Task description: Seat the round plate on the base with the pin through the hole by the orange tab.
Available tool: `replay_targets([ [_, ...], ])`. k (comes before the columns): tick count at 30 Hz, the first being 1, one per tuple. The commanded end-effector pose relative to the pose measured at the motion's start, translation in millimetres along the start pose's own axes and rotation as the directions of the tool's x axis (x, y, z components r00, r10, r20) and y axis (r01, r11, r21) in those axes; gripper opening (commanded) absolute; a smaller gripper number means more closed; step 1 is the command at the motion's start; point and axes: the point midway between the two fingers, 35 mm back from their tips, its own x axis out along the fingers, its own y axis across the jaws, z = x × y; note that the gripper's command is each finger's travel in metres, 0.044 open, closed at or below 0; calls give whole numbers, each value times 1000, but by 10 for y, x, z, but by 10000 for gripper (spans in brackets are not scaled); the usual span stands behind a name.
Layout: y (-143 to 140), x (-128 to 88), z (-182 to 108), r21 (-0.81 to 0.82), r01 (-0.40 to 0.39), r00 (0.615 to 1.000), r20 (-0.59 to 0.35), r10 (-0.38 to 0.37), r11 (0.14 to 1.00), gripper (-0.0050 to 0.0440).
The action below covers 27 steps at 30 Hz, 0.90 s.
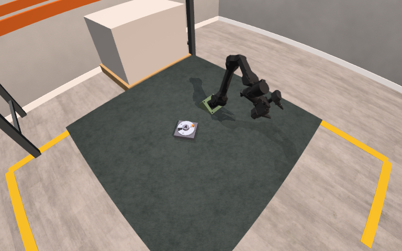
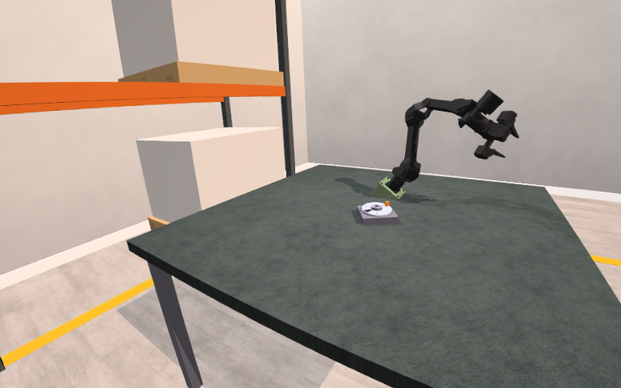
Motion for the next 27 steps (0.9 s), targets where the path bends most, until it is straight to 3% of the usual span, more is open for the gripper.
replay_targets([
  [1,55,-17,-18,-17,-6,1000,3,6,1000,400],
  [17,55,-17,-18,-17,-6,1000,3,6,1000,400],
  [18,24,-15,41,-17,7,1000,19,-7,1000,376],
  [22,-447,-156,575,-4,183,966,185,-180,983,280],
  [27,-1105,-588,1088,85,404,853,325,-408,911,160],
])
